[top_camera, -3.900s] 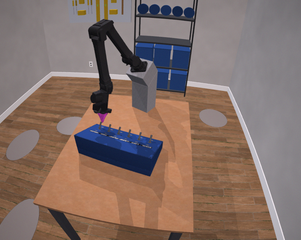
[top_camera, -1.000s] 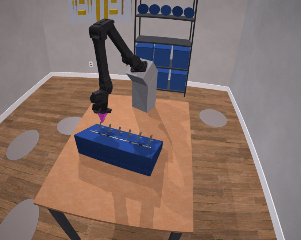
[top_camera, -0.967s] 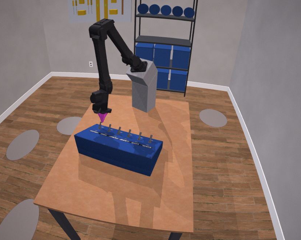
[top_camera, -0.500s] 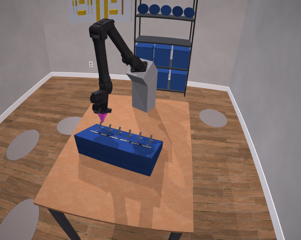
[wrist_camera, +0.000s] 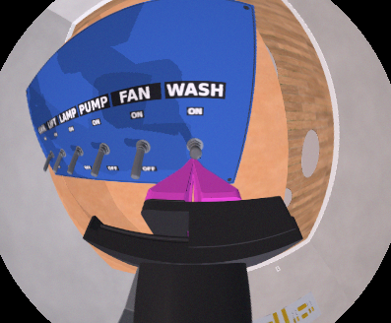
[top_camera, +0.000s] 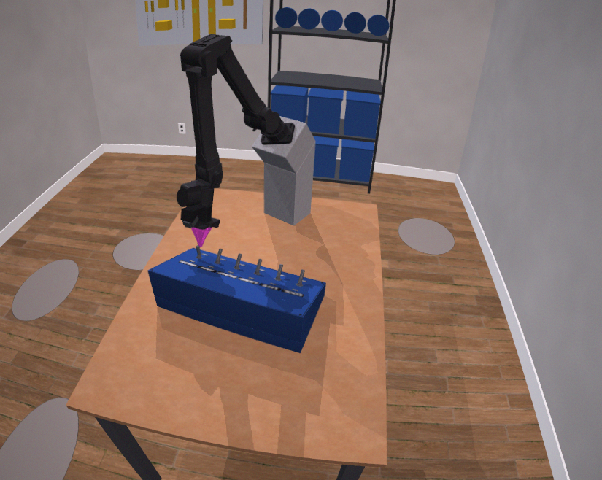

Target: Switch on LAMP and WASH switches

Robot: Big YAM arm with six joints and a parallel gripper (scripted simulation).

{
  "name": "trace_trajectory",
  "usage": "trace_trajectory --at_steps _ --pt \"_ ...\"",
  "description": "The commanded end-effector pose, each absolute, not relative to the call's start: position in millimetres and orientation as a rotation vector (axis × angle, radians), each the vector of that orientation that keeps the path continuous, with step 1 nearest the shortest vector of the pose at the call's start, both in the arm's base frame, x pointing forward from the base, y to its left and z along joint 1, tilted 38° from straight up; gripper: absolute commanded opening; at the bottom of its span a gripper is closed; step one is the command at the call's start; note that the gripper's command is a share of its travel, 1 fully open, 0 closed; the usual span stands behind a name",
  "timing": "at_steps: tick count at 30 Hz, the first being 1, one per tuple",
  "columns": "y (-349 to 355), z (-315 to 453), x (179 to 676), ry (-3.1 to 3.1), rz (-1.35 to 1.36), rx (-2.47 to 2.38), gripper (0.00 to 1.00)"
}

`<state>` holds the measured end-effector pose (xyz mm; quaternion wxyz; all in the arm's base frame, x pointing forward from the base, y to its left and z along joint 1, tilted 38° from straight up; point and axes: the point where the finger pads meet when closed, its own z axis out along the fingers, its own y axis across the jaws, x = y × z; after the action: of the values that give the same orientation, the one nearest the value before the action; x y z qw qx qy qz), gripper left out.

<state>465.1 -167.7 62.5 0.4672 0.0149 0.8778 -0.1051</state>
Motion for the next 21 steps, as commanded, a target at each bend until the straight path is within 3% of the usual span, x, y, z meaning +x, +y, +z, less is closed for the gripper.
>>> trace_trajectory --at_steps 1,21 --pt "-165.0 76.7 485.3 2.107 -0.248 0.022 0.00" --pt "-165.8 94.9 487.1 2.070 -0.261 0.018 0.00"
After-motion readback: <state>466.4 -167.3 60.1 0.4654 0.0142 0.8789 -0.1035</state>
